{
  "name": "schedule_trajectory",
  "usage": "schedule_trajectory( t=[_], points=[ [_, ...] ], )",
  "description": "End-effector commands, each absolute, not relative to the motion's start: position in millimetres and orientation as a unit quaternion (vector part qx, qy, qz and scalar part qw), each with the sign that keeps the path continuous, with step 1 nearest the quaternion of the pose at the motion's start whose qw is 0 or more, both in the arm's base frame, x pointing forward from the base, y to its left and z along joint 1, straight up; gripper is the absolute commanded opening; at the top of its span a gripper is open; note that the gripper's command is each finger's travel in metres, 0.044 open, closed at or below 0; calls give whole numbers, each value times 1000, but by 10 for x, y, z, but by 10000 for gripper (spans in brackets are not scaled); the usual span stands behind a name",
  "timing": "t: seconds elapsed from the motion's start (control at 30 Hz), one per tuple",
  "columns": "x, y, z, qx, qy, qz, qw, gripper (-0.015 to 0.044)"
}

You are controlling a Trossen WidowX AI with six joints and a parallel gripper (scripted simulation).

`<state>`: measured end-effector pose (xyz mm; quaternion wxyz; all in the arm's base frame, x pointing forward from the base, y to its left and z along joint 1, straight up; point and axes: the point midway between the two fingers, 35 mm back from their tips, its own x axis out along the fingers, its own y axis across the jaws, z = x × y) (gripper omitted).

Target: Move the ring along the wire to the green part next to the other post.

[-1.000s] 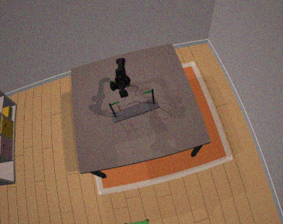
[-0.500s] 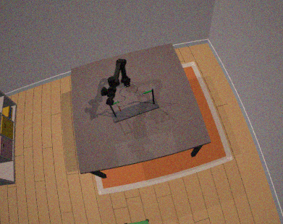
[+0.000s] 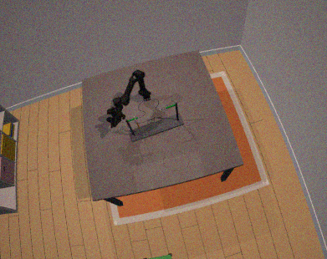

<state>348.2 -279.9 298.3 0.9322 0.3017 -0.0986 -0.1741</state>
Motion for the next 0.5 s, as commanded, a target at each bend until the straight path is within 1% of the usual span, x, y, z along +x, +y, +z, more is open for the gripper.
schedule_trajectory(
  t=[0.0, 0.23, 0.47],
  points=[
    [3324, -2910, 2635, 255, -69, -183, 947, 160],
    [3118, -2699, 1885, 178, -11, -132, 975, 160],
    [2811, -2312, 1283, 103, 28, -70, 992, 160]
  ],
)
